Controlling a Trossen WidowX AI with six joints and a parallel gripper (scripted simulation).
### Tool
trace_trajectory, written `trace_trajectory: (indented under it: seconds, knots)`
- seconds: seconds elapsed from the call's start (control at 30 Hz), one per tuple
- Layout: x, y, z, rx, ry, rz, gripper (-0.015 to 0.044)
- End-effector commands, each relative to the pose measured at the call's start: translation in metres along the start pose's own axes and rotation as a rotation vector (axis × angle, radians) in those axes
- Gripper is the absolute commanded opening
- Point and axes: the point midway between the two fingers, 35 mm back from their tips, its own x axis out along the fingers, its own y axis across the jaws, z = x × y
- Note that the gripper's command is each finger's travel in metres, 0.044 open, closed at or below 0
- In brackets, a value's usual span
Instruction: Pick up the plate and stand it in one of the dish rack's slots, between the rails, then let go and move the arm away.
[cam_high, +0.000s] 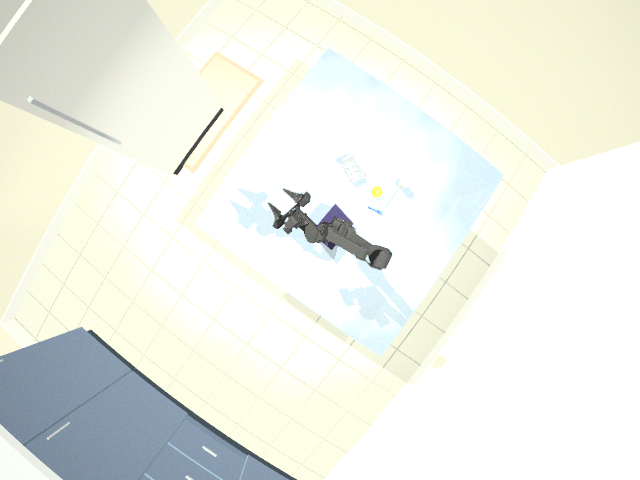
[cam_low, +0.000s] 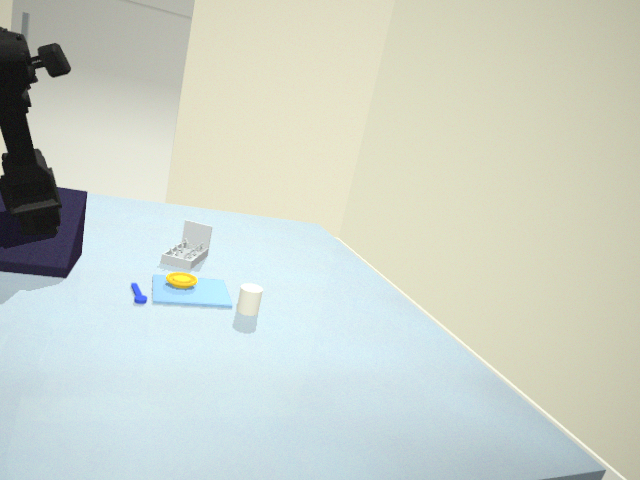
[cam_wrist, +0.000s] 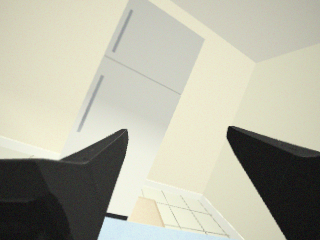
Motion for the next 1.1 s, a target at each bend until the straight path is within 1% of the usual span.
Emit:
trace_trajectory:
  seconds: [0.0,0.3,0.5,0.67,0.87,1.07]
  knots:
    - [0.000,0.000,0.000,0.001,0.002,-0.001,0.0400]
    - [0.019,-0.037,-0.020,0.077,0.120,-0.075,0.0400]
    - [0.028,-0.076,-0.044,0.081,0.237,-0.167,0.0400]
    - [0.033,-0.099,-0.062,0.120,0.334,-0.216,0.0400]
    - [0.034,-0.135,-0.094,0.199,0.493,-0.294,0.0400]
    - [0.025,-0.171,-0.125,0.287,0.649,-0.375,0.0400]
